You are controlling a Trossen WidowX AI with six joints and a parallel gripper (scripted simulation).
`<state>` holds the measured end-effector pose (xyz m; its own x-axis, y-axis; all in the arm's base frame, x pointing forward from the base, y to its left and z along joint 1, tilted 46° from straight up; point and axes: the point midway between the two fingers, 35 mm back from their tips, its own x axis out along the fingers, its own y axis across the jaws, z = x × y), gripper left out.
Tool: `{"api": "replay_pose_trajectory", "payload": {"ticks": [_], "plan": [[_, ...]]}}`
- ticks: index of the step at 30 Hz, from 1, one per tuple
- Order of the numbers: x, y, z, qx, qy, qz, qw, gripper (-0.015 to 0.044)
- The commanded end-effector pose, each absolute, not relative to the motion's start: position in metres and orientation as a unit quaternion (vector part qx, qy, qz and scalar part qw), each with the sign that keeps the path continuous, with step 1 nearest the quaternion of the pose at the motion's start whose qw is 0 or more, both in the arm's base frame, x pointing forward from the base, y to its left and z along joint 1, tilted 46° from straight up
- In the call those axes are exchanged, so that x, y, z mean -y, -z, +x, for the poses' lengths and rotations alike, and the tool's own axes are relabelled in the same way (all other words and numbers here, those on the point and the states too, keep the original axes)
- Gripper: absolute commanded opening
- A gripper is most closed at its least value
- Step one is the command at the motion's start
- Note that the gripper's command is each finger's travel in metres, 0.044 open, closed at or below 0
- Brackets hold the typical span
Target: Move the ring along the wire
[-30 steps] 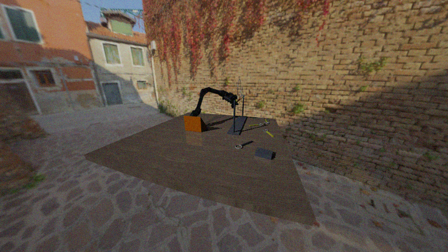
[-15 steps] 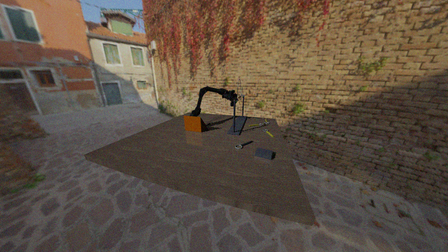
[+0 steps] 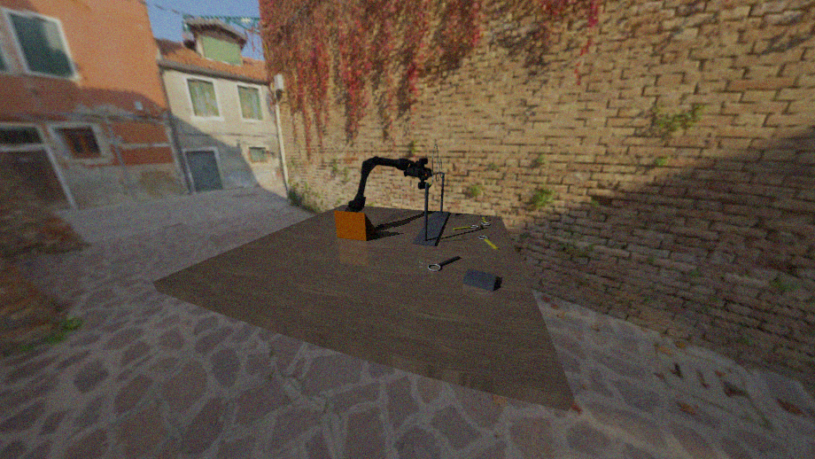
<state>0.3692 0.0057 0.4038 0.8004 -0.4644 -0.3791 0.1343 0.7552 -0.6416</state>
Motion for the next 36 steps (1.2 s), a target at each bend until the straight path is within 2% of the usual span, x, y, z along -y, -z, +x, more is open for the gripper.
{"api": "replay_pose_trajectory", "payload": {"ticks": [1,21,36], "plan": [[0.002,-0.414,0.366,-0.265,0.175,-0.334,0.888,-0.0150],[0.023,-0.444,0.361,-0.267,0.190,-0.416,0.848,-0.0150],[0.020,-0.443,0.362,-0.268,0.171,-0.345,0.883,-0.0150]]}}
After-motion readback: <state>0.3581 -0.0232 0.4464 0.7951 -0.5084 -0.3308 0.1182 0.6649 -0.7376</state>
